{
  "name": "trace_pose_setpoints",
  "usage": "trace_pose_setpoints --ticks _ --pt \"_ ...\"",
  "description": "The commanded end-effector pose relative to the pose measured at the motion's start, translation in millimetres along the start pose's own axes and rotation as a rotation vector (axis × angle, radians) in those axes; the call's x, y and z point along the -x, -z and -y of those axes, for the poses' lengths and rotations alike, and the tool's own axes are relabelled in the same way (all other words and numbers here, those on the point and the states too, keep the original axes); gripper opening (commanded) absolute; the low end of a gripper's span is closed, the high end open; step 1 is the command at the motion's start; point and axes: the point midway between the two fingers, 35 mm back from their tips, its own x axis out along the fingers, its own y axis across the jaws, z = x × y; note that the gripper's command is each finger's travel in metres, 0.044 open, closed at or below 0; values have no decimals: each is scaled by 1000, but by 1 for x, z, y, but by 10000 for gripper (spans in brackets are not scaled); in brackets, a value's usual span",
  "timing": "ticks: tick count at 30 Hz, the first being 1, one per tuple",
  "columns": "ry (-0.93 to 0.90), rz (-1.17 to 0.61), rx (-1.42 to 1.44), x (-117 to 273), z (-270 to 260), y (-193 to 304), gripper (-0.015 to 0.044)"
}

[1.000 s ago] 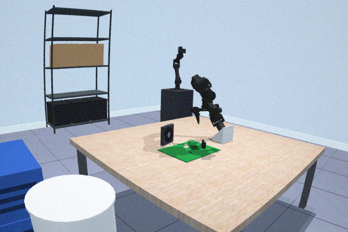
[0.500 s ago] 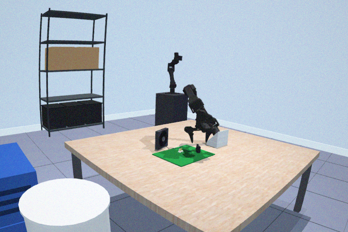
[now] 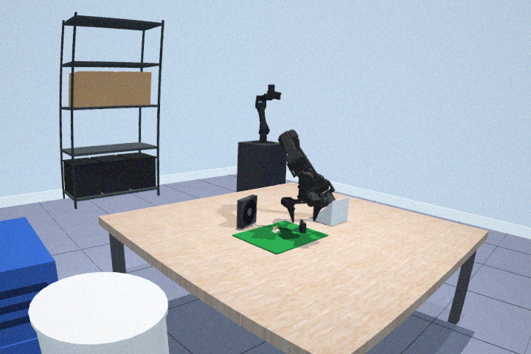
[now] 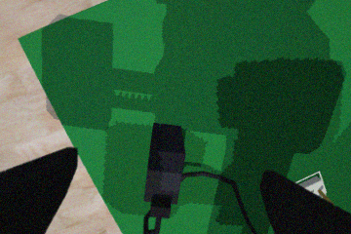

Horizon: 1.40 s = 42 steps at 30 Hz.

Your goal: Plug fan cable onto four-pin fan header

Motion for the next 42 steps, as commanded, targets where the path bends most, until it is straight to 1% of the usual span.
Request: trace_pose_setpoints --ticks 1,17,29,42 --pt "-3 -14 8 -10 -2 3 440" --pt "-2 -16 8 -36 -3 4 440" --pt "-2 -16 8 -37 -3 5 440" --pt "-3 -9 2 -35 -2 3 99"
